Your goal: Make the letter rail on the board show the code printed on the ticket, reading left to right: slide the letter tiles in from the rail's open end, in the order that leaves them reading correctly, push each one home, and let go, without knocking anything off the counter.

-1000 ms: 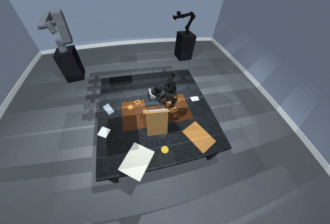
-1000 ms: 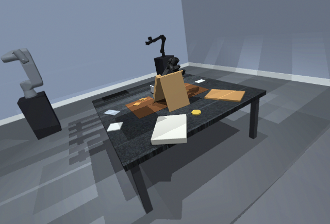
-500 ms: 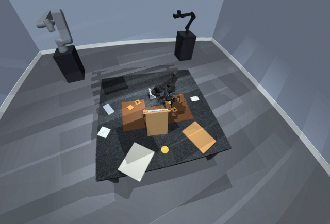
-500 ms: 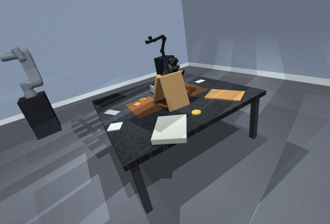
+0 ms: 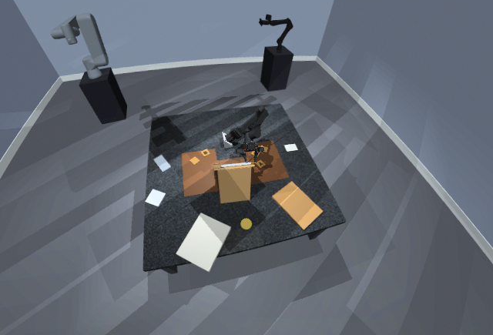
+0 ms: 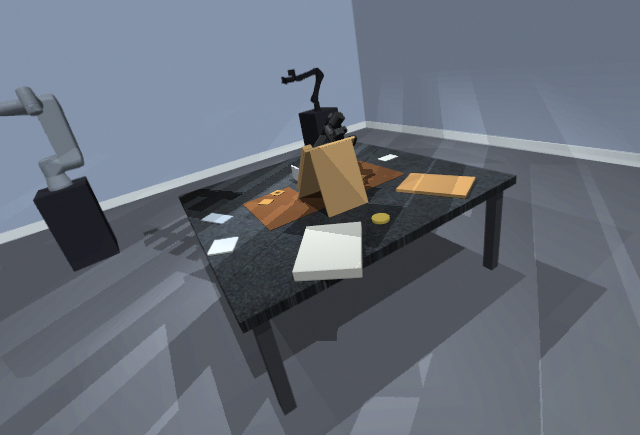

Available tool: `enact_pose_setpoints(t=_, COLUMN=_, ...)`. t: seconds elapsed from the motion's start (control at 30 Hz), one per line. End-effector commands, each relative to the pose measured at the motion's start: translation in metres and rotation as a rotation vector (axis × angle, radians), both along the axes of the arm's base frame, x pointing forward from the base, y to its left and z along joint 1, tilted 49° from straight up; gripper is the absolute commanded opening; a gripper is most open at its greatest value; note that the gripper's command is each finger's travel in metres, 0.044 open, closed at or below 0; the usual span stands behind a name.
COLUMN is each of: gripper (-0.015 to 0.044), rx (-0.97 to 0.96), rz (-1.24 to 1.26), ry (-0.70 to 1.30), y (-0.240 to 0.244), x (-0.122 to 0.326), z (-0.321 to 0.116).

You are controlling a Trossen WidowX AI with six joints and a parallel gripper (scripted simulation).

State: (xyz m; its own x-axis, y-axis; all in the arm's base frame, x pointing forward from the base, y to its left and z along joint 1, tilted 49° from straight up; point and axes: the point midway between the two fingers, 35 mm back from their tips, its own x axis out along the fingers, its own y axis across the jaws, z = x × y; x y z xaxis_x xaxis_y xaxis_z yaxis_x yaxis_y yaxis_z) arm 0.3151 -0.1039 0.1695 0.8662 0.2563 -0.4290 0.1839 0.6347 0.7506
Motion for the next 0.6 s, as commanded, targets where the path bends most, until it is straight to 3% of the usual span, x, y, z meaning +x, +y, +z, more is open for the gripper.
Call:
enact_pose_setpoints(t=0.0, gripper=0.0000, rx=-0.001, rz=0.006, ry=-0.001, y=-0.0008, x=-0.0004, z=-0.0023)
enact_pose_setpoints(t=0.57, gripper=0.0000, rx=-0.001, rz=0.006, ry=-0.001, y=-0.0062, x=-0.0018, z=-0.0088)
